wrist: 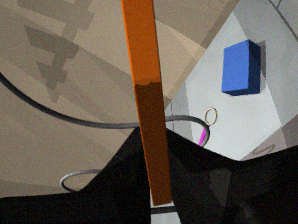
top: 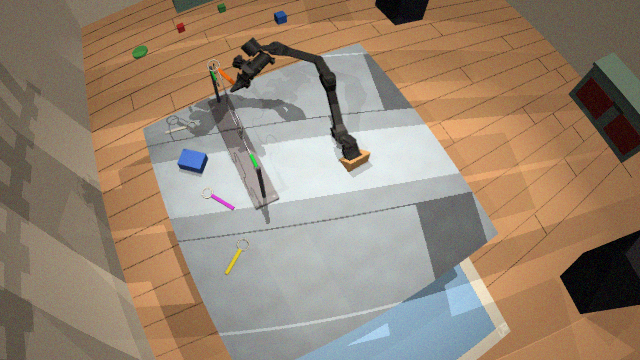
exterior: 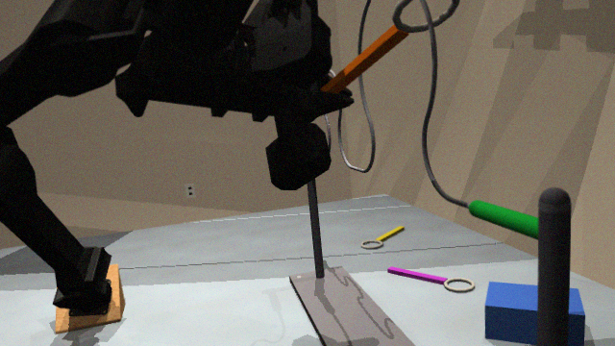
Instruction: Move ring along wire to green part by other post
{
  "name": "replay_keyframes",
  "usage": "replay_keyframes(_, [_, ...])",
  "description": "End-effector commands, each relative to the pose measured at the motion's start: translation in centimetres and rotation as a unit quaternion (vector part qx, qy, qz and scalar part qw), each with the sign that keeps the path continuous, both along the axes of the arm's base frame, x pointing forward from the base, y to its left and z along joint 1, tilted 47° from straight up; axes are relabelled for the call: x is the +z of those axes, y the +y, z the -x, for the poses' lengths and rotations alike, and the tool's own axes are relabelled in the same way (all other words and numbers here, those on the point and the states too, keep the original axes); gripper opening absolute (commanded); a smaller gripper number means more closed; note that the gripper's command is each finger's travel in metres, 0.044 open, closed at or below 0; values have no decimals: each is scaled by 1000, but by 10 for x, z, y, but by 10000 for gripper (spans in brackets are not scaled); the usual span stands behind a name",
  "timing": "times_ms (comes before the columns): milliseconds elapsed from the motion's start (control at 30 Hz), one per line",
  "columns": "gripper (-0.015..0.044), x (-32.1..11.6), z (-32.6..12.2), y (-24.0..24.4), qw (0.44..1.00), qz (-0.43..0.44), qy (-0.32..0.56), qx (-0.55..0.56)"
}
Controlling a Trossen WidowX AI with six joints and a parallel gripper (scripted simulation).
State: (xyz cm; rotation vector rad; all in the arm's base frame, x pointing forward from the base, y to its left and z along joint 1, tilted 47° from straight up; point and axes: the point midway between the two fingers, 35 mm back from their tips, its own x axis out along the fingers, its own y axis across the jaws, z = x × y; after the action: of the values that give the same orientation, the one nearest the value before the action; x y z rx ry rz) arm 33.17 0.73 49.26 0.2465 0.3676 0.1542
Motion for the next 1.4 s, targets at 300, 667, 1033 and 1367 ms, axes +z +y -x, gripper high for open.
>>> replay_keyframes(300, [-150, 1, 0, -6, 996, 83, -9, -8])
replay_keyframes(667, [-150, 0, -1, -12, 988, 151, -15, -15])
replay_keyframes(1033, [-150, 1, -1, -17, 975, 219, -21, -22])
replay_keyframes(1367, [-150, 2, -2, -22, 959, 279, -27, -28])
